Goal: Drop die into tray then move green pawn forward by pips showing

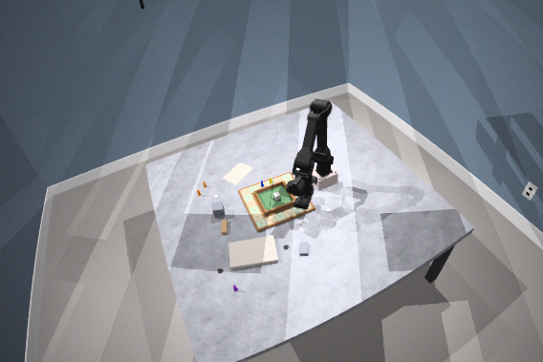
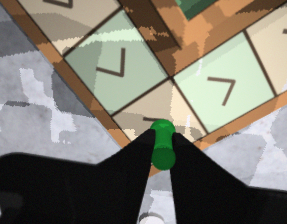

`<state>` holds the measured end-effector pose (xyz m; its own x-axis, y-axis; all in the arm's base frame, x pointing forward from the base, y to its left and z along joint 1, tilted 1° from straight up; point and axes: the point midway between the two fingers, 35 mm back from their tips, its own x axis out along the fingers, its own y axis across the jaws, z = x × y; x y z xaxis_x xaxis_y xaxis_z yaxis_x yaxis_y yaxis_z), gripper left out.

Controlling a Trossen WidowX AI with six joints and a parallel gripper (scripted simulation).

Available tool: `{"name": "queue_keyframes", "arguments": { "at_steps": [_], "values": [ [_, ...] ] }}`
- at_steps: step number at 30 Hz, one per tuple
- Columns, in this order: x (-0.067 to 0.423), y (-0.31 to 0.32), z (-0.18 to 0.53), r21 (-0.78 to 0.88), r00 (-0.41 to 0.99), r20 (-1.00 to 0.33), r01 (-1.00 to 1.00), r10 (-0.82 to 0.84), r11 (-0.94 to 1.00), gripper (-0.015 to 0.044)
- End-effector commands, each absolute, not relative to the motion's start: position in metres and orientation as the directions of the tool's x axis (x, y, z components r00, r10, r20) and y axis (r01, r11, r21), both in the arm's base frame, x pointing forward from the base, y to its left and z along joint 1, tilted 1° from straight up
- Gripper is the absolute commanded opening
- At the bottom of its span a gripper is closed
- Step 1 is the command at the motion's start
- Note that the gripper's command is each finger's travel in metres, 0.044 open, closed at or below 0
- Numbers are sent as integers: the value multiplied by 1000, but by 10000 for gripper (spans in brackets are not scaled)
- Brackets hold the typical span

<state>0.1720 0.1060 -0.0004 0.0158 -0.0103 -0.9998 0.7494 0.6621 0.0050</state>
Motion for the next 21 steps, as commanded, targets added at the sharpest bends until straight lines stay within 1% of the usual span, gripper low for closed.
{"name": "queue_keyframes", "arguments": {
  "at_steps": [1, 17, 21],
  "values": [
    [177, 110, 18, 18, 26, -1000, 751, -2, 660, 0],
    [168, 108, 113, 18, 26, -1000, 751, -2, 660, 0],
    [165, 107, 122, 18, 26, -1000, 751, -2, 660, 0]
  ]
}}
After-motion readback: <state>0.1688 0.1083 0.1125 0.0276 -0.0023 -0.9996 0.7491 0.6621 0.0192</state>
